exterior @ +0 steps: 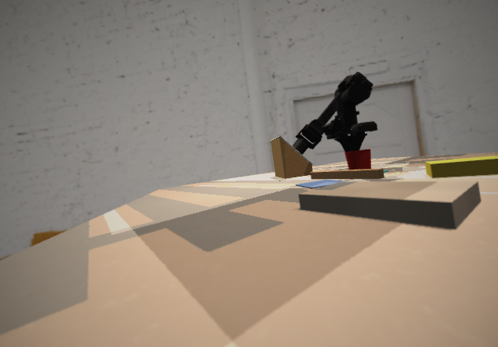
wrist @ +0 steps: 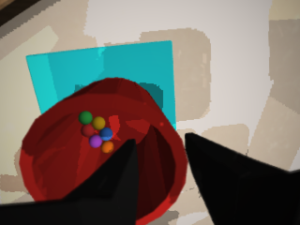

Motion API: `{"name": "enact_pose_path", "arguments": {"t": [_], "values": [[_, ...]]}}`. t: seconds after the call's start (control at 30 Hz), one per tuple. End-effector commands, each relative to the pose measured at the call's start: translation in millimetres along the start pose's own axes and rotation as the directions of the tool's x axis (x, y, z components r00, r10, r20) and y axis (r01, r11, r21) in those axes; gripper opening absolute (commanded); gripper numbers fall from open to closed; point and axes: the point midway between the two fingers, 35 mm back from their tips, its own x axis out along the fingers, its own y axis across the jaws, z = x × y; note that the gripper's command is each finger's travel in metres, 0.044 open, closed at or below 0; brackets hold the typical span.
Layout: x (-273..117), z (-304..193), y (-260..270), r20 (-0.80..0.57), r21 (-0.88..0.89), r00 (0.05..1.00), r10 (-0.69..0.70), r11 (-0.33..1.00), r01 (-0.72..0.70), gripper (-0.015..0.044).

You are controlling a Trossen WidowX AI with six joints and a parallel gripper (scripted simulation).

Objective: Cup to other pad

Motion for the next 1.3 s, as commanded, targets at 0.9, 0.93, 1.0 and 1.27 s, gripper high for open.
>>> {"name": "enact_pose_path", "arguments": {"t": [0.9, 0.93, 1.0, 1.27], "values": [[-35, 1, 0, 0.002, -0.002, 1.0, 0.005, 1.0, -0.005, 0.0128], [-36, 1, -1, 0.002, -0.002, 1.0, 0.005, 1.0, -0.005, 0.0128], [-38, 1, -1, 0.001, -0.002, 1.0, 0.005, 1.0, -0.005, 0.0128], [-36, 1, -3, -0.005, 0.005, 1.0, 0.0, 1.0, 0.0, 0.0259]]}}
